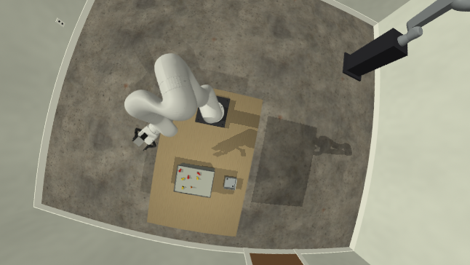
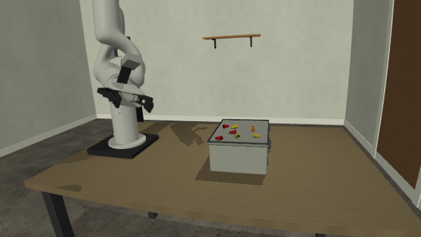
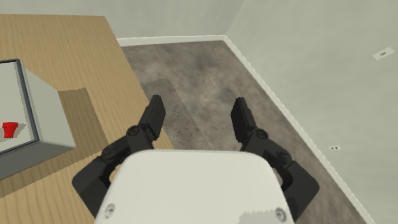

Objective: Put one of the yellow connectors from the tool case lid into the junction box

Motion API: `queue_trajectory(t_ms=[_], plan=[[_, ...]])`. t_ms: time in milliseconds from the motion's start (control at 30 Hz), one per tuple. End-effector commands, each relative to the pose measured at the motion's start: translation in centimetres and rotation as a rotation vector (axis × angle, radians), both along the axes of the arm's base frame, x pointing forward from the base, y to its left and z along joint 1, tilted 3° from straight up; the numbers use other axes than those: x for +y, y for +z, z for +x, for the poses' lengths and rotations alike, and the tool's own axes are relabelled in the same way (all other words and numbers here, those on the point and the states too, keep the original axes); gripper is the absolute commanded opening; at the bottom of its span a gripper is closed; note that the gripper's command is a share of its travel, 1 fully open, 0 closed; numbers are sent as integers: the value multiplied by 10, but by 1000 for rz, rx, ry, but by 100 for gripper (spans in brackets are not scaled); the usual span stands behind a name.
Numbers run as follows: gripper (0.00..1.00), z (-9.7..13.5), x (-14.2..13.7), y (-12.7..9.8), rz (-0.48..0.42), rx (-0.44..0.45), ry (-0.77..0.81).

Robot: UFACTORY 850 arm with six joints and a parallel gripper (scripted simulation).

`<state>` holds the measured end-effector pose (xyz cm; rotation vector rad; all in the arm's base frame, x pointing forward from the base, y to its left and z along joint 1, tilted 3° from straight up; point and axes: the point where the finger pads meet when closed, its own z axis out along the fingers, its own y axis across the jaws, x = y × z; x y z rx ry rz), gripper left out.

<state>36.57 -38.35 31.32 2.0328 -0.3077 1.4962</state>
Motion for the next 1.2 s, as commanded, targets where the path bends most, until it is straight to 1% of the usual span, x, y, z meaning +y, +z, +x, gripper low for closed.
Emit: queue_trajectory(t_ms=[0,767,1167], plan=[[100,0,0,1,-1,-1,0],[100,1,0,1,-1,-1,3],[100,9,5,1,3,0,33]])
